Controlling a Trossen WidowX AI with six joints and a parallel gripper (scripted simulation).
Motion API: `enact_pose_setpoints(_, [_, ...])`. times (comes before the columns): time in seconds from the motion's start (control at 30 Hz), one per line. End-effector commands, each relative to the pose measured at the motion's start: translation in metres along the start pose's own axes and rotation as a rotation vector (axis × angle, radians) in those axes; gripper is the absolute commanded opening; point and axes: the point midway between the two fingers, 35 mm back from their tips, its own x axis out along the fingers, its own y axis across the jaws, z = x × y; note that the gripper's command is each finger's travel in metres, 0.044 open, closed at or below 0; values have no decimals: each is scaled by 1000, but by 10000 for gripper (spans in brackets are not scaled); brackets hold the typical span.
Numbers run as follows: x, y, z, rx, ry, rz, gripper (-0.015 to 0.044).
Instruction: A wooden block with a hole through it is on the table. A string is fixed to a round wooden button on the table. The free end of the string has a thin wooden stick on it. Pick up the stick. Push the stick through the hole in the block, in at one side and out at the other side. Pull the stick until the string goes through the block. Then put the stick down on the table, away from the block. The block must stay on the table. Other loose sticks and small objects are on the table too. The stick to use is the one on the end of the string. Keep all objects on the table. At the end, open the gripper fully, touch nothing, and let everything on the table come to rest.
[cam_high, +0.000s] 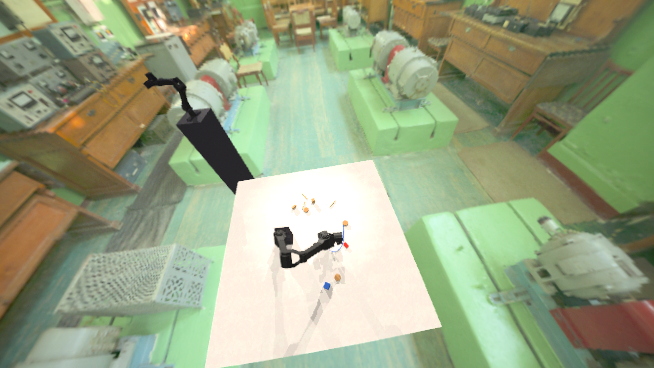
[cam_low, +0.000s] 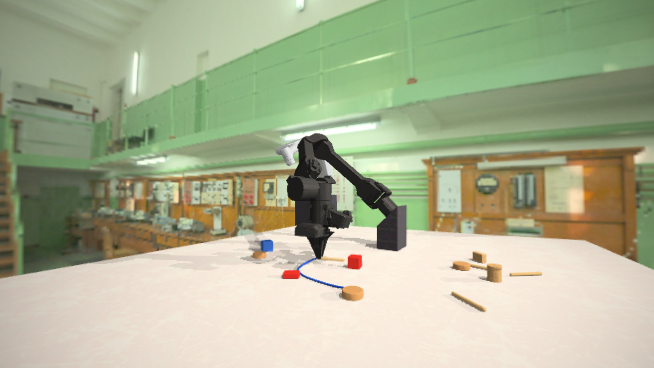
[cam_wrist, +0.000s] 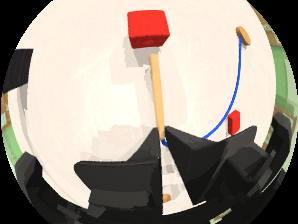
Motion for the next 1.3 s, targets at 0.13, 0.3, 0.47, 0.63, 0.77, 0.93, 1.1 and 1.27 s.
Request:
enact_pose_setpoints(0.13, [1,2,11,2,8,5,0])
enact_pose_setpoints(0.3, [2,3,13,2,8,5,0])
enact_pose_setpoints(0.47, [2,3,15,2,8,5,0])
enact_pose_setpoints(0.63, [2,2,22,2,8,5,0])
enact_pose_setpoints(0.77, [2,2,28,2,8,5,0])
enact_pose_setpoints(0.93, [2,2,35,2,8,5,0])
enact_pose_setpoints(1.1, [2,2,41,2,8,5,0])
enact_pose_setpoints(1.27, [2,2,48,2,8,5,0])
